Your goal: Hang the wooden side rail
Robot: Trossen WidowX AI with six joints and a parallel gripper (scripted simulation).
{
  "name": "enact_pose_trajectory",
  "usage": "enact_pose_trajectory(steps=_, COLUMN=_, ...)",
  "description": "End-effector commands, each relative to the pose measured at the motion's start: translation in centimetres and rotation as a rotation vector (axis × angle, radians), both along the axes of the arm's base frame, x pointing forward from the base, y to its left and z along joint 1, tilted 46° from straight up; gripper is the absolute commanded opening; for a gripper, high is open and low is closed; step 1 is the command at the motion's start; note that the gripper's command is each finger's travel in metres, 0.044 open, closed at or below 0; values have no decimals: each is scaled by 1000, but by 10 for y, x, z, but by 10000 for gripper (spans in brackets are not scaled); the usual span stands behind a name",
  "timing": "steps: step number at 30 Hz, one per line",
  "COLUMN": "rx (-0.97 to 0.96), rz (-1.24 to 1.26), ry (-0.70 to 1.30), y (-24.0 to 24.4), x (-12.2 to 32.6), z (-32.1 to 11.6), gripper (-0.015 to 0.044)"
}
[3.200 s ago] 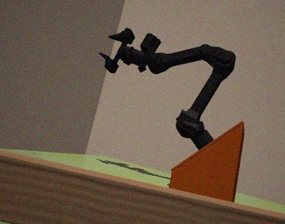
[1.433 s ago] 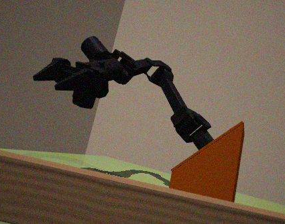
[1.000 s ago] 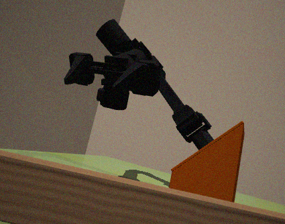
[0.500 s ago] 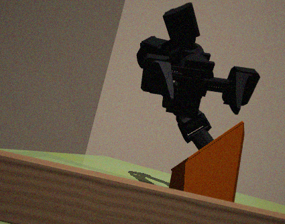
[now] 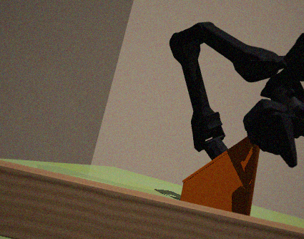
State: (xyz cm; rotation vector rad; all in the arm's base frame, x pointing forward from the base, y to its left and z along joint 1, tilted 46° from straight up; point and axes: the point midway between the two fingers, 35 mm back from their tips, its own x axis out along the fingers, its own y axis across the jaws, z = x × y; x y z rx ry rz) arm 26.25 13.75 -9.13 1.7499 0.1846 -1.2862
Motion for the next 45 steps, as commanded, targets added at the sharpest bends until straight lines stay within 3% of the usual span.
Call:
enact_pose_trajectory(steps=1, rx=-44, rz=-11, ry=5, y=-3, x=-13, z=-11, gripper=440)
enact_pose_trajectory(steps=22, rx=-55, rz=20, ry=25, y=-4, x=-12, z=-11, gripper=440)
enact_pose_trajectory(steps=34, rx=-219, rz=609, ry=332, y=-19, x=1, z=-8, gripper=440)
enact_pose_trajectory(steps=45, rx=-369, rz=1216, ry=487, y=-29, x=14, z=-2, gripper=440)
